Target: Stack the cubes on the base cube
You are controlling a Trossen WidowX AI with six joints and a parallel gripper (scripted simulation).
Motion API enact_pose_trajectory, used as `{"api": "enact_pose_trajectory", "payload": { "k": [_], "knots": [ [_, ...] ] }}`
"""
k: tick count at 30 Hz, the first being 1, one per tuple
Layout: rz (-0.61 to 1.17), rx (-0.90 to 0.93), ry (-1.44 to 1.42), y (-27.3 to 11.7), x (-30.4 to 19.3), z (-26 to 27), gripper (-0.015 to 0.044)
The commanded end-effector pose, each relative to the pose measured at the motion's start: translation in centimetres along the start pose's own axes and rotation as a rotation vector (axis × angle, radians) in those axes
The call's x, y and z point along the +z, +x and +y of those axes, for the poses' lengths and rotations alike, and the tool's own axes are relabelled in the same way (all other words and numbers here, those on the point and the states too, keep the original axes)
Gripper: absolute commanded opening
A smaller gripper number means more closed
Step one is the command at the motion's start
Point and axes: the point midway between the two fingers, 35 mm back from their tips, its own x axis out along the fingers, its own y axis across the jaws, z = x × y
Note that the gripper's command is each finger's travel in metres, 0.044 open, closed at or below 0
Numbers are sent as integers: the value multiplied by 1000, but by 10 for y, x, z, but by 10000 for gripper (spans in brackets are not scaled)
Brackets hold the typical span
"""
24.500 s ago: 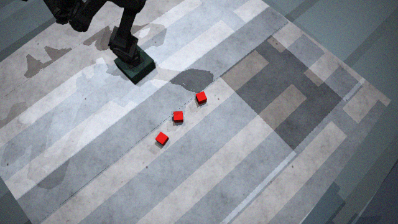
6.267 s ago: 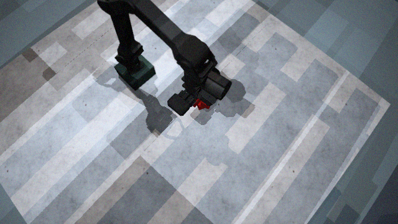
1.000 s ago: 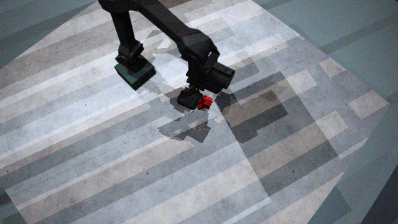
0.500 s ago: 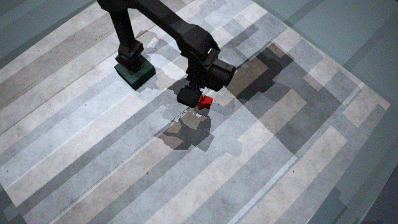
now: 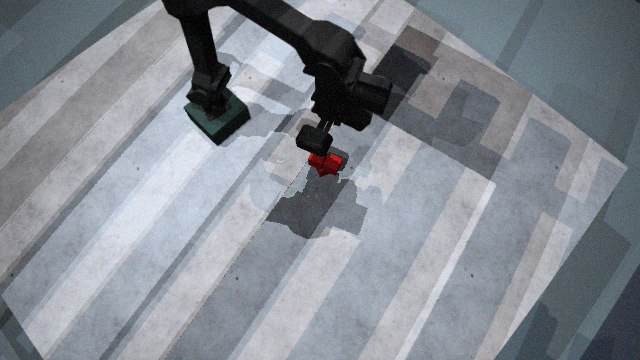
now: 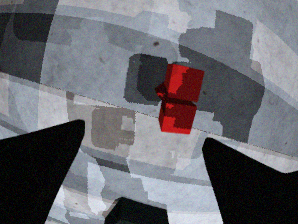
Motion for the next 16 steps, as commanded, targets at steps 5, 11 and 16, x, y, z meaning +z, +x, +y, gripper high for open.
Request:
{"api": "enact_pose_trajectory", "payload": {
  "k": [5, 11, 16],
  "knots": [
    [9, 9, -17, 0, 0, 89, 400],
    [9, 9, -17, 0, 0, 89, 400],
    [9, 9, -17, 0, 0, 89, 400]
  ]
}}
